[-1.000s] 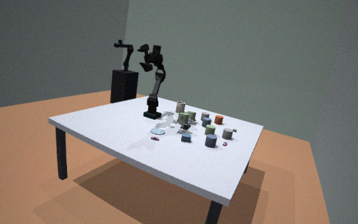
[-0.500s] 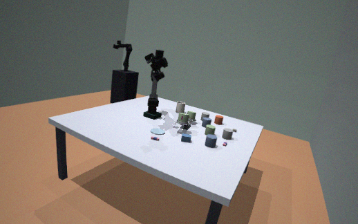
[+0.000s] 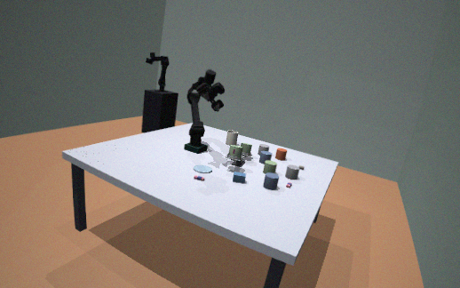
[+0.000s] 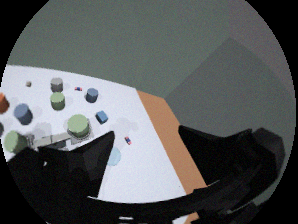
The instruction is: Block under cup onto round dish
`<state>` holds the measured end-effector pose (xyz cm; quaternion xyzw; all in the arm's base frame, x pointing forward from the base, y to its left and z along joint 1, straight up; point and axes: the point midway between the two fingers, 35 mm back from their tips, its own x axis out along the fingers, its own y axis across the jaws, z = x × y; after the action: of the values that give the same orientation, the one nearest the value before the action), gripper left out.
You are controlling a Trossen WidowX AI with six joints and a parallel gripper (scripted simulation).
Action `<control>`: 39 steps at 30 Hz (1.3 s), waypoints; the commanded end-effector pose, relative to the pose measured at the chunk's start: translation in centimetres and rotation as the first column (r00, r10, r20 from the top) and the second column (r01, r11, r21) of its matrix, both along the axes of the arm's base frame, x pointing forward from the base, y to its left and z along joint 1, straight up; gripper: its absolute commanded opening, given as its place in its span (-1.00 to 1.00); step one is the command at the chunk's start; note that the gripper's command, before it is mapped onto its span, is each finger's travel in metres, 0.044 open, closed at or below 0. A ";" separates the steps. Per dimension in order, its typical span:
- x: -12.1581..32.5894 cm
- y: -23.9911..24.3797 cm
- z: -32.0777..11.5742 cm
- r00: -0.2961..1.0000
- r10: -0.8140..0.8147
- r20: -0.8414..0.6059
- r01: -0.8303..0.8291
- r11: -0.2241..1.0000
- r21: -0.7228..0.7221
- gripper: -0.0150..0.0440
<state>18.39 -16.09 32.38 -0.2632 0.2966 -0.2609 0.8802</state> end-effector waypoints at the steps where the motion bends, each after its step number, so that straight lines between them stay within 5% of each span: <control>1: 0.9 1.8 -1.6 0.997 0.075 -0.001 -0.074 0.993 0.090 1.00; 22: 1.7 14.6 -9.1 0.888 0.459 -0.013 -0.354 0.704 0.616 1.00; 30: 1.6 15.6 -9.6 0.883 0.469 -0.019 -0.339 0.666 0.665 1.00; 39: 3.5 16.8 -10.1 0.935 0.343 -0.088 -0.132 0.567 0.813 1.00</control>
<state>21.30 0.40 22.64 0.0573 0.4247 0.0666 0.9010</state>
